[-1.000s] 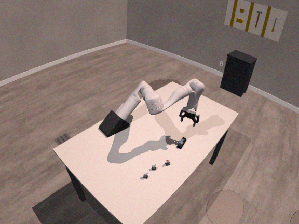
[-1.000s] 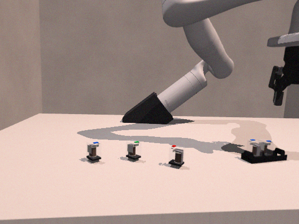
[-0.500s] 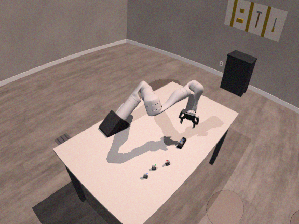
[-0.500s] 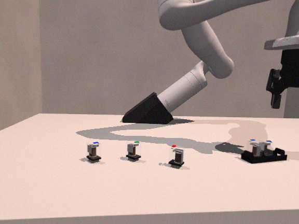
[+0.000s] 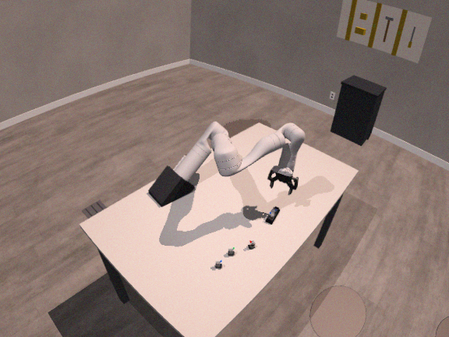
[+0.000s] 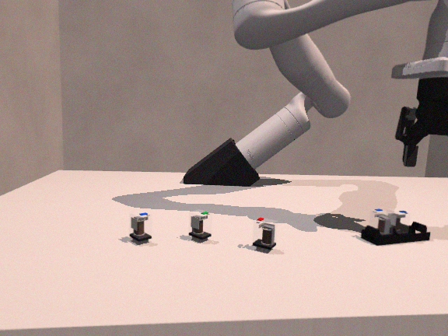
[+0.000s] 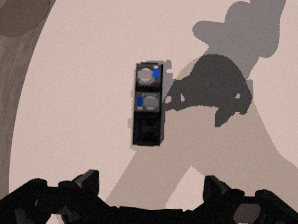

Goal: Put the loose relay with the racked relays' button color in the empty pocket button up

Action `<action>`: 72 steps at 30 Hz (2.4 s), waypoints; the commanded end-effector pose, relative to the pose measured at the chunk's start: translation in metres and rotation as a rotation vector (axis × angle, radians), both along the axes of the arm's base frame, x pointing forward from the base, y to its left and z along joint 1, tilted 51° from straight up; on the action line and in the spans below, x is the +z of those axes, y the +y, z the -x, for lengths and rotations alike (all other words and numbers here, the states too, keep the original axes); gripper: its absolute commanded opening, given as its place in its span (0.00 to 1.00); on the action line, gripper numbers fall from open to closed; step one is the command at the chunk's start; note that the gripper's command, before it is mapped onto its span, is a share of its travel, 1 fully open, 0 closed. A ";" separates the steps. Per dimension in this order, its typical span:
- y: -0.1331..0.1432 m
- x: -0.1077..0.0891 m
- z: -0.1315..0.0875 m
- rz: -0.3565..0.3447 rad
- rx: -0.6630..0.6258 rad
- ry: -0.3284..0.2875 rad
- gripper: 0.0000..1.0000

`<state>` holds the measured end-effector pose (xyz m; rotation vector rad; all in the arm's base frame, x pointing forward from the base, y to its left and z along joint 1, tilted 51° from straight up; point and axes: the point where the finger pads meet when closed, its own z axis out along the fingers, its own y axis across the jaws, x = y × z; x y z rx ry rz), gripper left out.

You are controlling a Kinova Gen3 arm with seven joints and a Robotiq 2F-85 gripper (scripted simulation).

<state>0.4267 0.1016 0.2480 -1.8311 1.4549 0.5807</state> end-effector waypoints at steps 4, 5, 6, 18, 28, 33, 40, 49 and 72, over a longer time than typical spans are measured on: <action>0.000 -0.003 -0.001 -0.004 -0.002 -0.001 1.00; 0.000 -0.003 -0.001 -0.004 -0.002 -0.001 1.00; 0.000 -0.005 -0.002 -0.006 -0.001 -0.002 1.00; 0.000 -0.009 -0.003 -0.008 -0.001 -0.004 1.00; 0.000 -0.013 -0.005 -0.011 -0.001 -0.006 1.00; 0.000 -0.013 -0.005 -0.011 -0.001 -0.007 0.00; 0.000 -0.013 -0.005 -0.011 -0.001 -0.007 0.00; 0.000 -0.013 -0.005 -0.011 -0.001 -0.007 0.00; 0.000 -0.013 -0.005 -0.011 -0.001 -0.007 0.00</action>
